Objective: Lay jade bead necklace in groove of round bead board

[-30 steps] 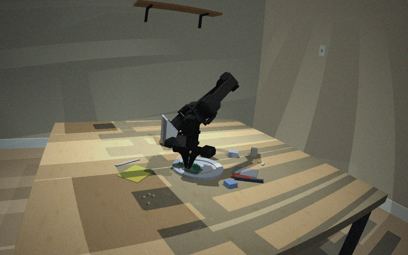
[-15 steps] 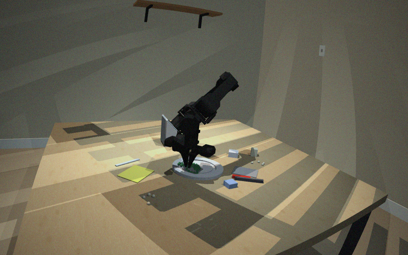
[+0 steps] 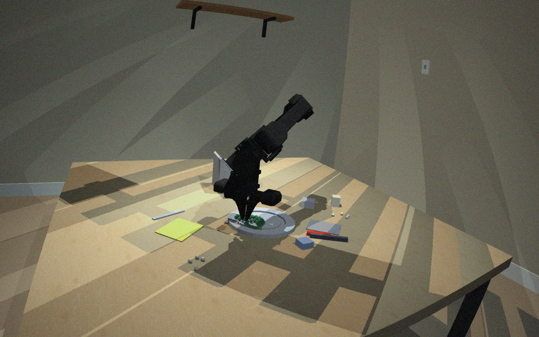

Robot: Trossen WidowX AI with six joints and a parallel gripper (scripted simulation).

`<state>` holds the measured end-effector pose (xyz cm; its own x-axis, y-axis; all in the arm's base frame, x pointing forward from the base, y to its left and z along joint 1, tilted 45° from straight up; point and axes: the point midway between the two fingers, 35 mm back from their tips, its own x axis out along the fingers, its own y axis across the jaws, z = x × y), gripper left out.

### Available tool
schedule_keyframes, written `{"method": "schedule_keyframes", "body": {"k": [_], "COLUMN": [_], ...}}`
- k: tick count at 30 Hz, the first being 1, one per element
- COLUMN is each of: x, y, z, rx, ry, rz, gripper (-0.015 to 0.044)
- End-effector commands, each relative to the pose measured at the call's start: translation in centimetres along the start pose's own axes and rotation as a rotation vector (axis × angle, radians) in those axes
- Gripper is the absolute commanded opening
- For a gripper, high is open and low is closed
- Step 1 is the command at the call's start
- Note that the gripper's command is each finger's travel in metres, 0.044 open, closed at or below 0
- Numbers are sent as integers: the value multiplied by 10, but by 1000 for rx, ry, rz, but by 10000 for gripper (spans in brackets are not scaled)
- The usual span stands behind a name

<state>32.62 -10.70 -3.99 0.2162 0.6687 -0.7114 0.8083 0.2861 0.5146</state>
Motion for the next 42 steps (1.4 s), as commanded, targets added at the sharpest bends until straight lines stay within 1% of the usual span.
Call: {"method": "schedule_keyframes", "body": {"k": [1, 8, 34, 42], "x": [2, 10, 10, 6], "y": [-2, -2, -2, -1], "z": [1, 1, 1, 2], "rx": [2, 2, 2, -3], "ry": [4, 5, 5, -5], "rz": [-5, -5, -5, -2], "gripper": [0, 0, 0, 210]}}
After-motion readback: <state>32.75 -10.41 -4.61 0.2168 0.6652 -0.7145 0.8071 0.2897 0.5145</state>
